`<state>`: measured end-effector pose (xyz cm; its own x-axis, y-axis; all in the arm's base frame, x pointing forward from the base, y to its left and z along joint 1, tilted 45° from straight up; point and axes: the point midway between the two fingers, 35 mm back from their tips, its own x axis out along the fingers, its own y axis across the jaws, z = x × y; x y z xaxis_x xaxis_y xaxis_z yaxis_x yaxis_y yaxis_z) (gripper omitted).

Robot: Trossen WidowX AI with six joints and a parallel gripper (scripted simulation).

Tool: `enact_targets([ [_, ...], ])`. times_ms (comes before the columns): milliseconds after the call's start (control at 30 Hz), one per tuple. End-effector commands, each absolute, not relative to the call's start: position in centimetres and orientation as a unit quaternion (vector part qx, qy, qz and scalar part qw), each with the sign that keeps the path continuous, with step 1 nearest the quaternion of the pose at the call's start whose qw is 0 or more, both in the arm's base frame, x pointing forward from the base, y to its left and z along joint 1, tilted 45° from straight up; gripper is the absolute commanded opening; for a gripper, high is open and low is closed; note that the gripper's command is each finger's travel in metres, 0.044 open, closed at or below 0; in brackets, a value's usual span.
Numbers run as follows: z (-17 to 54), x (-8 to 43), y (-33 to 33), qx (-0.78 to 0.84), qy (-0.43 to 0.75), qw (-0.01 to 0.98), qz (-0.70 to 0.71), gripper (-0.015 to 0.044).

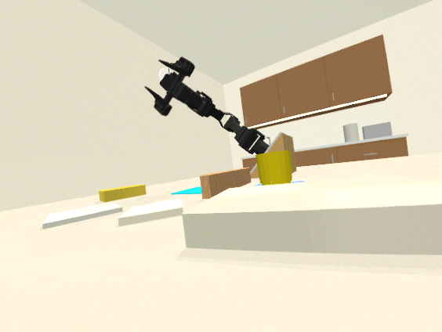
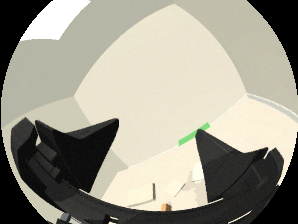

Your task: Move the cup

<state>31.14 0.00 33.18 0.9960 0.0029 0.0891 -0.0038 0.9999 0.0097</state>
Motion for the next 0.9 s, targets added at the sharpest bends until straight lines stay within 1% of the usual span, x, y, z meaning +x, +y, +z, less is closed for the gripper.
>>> enact_targets([
  [0,32.9,31.3,0.0,0.010,-0.038,0.999,0.002,0.0374],
  [67,31.0,32.7,0.4,0.053,0.011,0.999,-0.001,0.0321],
  [133,27.9,34.4,1.1,0.112,0.085,0.990,-0.013,0.0269],
  [267,21.4,36.6,2.7,0.206,0.224,0.950,-0.064,0.0166],
  [433,13.6,36.8,4.6,0.273,0.363,0.874,-0.171,0.0166],
  [567,8.1,35.5,5.8,0.285,0.437,0.806,-0.280,0.0166],
  [700,3.7,33.4,6.4,0.262,0.470,0.745,-0.395,0.0166],
  [867,-0.1,30.4,6.5,0.196,0.456,0.688,-0.530,0.0166],
])
